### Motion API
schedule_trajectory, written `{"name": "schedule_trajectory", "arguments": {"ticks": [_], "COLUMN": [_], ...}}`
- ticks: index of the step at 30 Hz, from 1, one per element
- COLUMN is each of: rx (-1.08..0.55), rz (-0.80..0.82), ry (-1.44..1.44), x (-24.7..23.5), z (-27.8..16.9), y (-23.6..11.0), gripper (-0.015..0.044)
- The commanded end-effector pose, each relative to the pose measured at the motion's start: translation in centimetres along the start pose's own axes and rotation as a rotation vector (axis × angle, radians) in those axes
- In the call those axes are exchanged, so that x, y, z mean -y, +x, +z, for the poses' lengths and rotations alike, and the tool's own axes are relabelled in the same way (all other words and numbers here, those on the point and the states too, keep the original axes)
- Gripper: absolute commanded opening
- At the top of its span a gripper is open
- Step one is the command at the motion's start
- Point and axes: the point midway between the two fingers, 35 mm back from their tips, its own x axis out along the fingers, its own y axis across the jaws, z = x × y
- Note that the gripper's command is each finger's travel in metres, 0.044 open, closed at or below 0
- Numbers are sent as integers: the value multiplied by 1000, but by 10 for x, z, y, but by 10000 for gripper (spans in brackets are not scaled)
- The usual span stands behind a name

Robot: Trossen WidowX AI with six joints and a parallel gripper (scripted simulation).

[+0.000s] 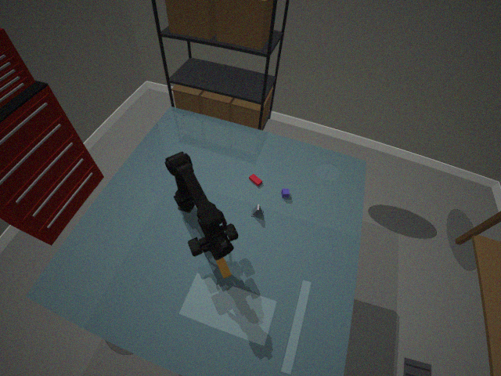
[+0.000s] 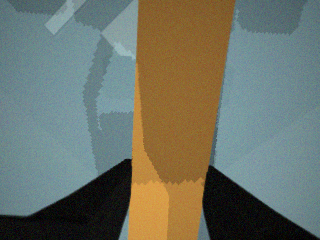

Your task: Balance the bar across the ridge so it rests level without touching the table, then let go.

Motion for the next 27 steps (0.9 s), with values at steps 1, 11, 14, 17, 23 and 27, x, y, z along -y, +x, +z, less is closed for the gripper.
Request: {"name": "schedule_trajectory", "arguments": {"ticks": [1,11,14,17,23,27], "rx": [7,7,7,7,7,7], "rz": [-1,-2,-1,0,2,3], "ry": [5,-2,-37,-74,-148,-198], "x": [0,-2,-11,-22,-43,-58], "z": [0,-4,-3,-4,-5,-7], "y": [-12,-31,-31,-32,-32,-32], "gripper": [0,0,0,0,0,0]}}
